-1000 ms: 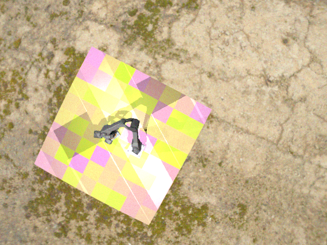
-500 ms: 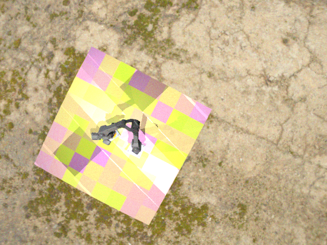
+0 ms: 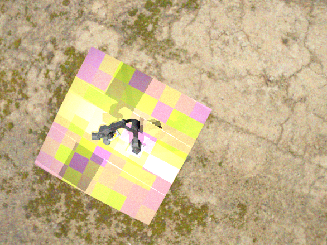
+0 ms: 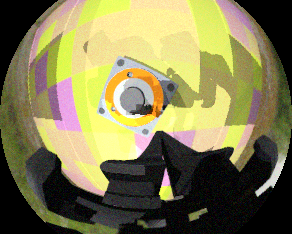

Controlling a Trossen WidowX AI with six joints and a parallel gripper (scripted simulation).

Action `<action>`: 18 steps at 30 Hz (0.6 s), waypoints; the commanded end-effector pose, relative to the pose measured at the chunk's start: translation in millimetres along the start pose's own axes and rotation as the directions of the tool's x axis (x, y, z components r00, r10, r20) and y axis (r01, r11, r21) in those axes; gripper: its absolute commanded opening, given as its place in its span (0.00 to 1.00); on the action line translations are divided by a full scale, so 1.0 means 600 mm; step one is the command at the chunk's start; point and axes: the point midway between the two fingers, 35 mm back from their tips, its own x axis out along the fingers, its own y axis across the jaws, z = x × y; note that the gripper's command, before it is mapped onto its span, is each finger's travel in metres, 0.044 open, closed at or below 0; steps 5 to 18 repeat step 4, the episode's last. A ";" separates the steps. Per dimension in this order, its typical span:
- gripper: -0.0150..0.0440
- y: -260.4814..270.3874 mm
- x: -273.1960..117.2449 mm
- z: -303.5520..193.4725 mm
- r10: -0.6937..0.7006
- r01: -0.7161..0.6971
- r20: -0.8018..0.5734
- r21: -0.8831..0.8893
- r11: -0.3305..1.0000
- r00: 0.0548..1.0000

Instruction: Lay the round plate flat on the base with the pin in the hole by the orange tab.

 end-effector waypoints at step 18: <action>0.25 0.000 0.001 -0.001 -0.002 0.002 -0.001 -0.005 1.000 1.000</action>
